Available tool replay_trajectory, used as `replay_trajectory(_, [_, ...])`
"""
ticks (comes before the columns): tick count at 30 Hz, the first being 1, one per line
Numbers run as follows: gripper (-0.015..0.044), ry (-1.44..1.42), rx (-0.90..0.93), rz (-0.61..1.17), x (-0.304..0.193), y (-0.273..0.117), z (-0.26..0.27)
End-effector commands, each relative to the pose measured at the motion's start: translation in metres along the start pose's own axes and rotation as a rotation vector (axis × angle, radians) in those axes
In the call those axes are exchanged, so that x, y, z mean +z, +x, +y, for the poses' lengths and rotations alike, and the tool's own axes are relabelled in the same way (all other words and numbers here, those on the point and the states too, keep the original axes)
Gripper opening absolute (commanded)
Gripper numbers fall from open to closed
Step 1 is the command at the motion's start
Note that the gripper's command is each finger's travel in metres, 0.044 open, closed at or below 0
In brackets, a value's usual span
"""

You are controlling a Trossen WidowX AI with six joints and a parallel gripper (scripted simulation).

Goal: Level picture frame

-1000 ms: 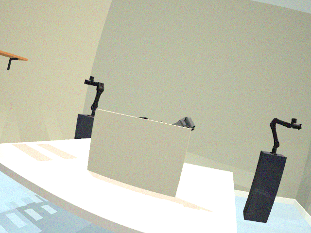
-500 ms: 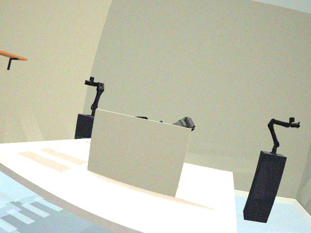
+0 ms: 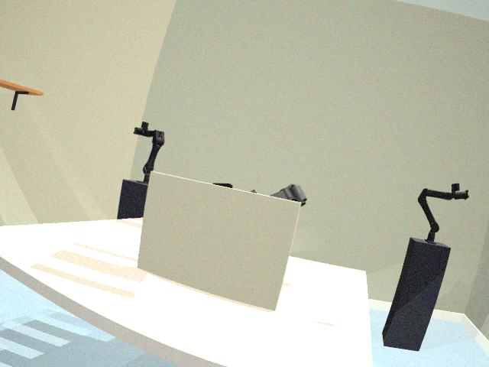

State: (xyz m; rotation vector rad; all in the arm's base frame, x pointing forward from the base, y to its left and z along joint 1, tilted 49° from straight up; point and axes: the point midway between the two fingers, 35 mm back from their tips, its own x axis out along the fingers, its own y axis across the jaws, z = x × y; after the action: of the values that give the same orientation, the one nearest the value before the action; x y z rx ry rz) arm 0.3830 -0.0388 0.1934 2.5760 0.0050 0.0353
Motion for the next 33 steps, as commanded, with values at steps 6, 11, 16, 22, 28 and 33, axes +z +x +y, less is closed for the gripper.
replay_trajectory(6, [0.0, -0.004, 0.012, 0.0, -0.0005, 0.0, 0.0034])
replay_trajectory(11, [0.0, -0.004, 0.012, 0.0, -0.001, 0.0, 0.0029])
replay_trajectory(16, [0.0, -0.004, 0.012, 0.0, -0.0014, 0.0, 0.0028])
replay_trajectory(22, [0.0, -0.004, 0.012, 0.0, -0.0022, 0.0, 0.0041])
replay_trajectory(28, [0.0, -0.004, 0.012, 0.0, -0.0027, 0.0, 0.0026])
replay_trajectory(33, [0.0, -0.004, 0.012, 0.0, -0.0036, 0.0, 0.0032])
